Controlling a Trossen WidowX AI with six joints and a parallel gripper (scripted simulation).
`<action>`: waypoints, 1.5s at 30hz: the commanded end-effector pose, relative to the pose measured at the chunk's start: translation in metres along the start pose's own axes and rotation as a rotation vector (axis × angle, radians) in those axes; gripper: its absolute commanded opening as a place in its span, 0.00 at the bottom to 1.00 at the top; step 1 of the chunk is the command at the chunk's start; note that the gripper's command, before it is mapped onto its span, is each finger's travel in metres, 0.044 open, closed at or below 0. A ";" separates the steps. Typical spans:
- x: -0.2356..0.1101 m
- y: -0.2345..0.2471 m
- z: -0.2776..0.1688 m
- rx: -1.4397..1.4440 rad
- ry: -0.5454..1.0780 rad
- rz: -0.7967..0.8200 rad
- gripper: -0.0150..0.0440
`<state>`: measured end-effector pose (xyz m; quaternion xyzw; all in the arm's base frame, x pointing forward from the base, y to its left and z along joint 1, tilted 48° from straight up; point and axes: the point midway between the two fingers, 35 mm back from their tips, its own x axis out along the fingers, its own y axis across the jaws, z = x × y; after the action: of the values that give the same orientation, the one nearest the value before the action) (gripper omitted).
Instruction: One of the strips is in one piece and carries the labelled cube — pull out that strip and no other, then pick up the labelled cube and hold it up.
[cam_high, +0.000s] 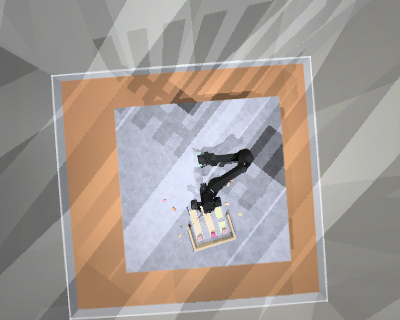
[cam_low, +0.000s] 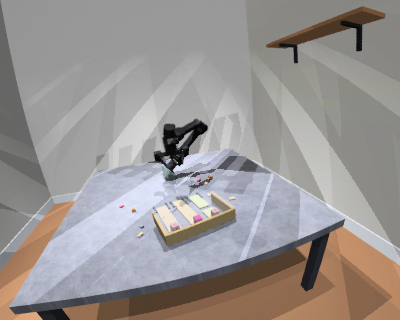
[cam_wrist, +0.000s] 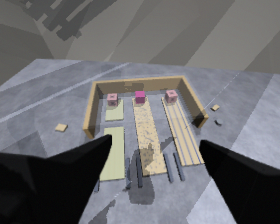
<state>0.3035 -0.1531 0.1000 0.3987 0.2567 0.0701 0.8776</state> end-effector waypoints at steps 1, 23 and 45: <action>0.000 0.000 0.000 0.006 -0.001 -0.006 0.93; 0.064 -0.049 0.021 -0.043 0.347 -0.060 0.35; 0.142 -0.105 -0.032 -0.159 0.946 0.079 0.25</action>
<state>0.3993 -0.1503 -0.0532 0.2716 0.6067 0.2952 0.6863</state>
